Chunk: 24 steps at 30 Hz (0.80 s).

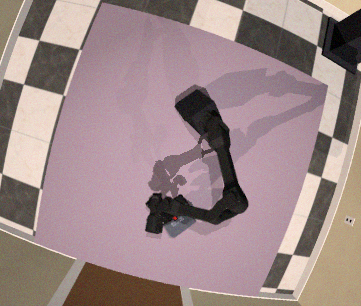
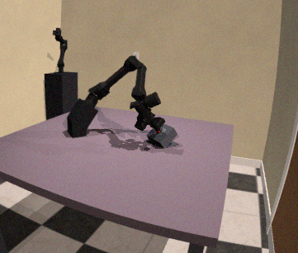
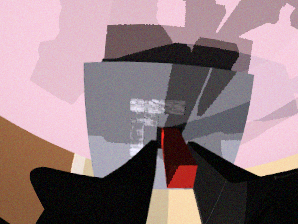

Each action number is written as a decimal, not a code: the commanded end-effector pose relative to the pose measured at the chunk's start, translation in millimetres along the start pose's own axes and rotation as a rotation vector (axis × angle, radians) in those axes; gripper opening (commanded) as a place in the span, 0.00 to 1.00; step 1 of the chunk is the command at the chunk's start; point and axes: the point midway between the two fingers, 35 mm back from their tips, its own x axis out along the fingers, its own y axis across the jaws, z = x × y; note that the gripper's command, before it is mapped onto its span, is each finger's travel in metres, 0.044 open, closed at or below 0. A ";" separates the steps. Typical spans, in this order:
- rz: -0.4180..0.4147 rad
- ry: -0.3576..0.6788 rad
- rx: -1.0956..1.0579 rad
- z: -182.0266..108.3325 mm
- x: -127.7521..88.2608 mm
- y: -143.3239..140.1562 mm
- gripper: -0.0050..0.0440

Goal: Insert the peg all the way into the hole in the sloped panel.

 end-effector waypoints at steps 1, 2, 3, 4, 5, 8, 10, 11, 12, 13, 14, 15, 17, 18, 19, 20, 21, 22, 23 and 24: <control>0.006 0.005 -0.020 -7.2 -1.9 1.9 0.49; 0.006 0.005 -0.020 -7.2 -1.9 1.9 0.54; 0.006 0.005 -0.020 -7.2 -1.9 1.9 0.59; 0.006 0.005 -0.020 -7.2 -1.9 1.9 0.59; 0.006 0.005 -0.020 -7.2 -1.9 1.9 0.59; 0.006 0.005 -0.020 -7.2 -1.9 1.9 0.74; 0.006 0.005 -0.020 -7.2 -1.9 1.9 0.84; 0.006 0.005 -0.020 -7.2 -1.9 1.9 0.89; 0.006 0.005 -0.020 -7.2 -1.9 1.9 0.93; 0.006 0.004 -0.020 -7.0 -2.3 2.1 0.98; 0.006 0.003 -0.020 -6.5 -3.2 2.3 1.00; 0.006 0.001 -0.020 -5.9 -4.6 2.7 1.00; 0.005 -0.005 -0.021 -4.0 -8.8 3.6 1.00; 0.004 -0.008 -0.021 -2.8 -11.6 4.2 1.00; 0.004 -0.012 -0.022 -1.7 -14.6 4.7 1.00; 0.003 -0.015 -0.022 -0.6 -17.7 5.1 1.00; 0.003 -0.015 -0.022 -0.6 -17.7 5.1 1.00; 0.003 -0.015 -0.022 -0.6 -17.7 5.1 1.00; 0.002 -0.017 -0.022 0.3 -20.9 5.5 1.00; 0.001 -0.020 -0.022 1.2 -24.1 5.8 1.00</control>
